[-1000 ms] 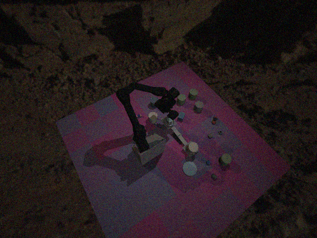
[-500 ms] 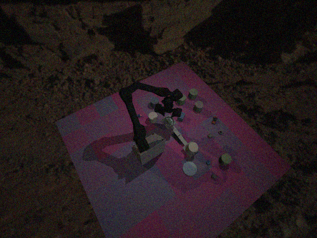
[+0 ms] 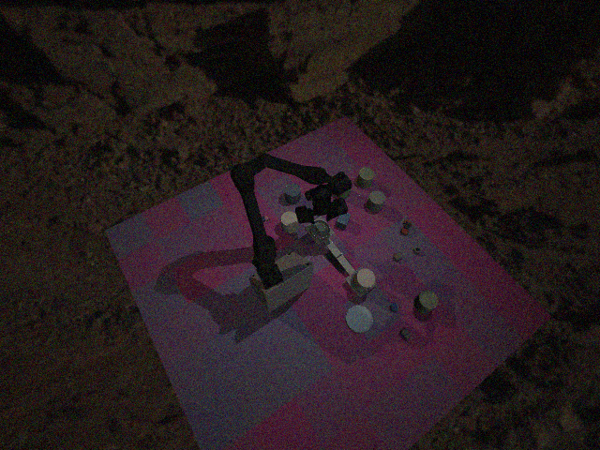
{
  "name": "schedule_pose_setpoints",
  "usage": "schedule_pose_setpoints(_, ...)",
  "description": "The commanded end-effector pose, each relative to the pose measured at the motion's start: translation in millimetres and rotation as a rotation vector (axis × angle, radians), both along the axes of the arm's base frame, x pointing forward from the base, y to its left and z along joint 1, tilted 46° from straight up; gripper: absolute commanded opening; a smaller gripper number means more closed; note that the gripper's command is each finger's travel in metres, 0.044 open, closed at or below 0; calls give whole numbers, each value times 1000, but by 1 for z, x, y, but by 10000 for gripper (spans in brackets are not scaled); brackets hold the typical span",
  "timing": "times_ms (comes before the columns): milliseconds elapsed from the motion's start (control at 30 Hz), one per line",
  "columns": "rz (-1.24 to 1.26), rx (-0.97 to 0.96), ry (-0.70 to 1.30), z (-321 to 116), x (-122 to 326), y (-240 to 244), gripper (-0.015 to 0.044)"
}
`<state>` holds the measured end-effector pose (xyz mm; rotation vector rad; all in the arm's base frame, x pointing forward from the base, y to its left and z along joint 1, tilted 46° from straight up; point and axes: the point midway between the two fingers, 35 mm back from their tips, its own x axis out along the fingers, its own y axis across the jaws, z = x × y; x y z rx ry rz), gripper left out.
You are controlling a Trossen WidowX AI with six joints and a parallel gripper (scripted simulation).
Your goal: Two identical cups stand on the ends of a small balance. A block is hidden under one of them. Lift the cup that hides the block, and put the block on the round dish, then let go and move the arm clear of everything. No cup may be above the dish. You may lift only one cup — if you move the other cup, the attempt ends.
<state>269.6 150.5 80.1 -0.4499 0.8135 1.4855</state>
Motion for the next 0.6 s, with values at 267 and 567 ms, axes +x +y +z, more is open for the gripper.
schedule_pose_setpoints(267,182,43,-158,-3,2,-5,260)
schedule_pose_setpoints(567,182,43,-158,-14,0,6,260)
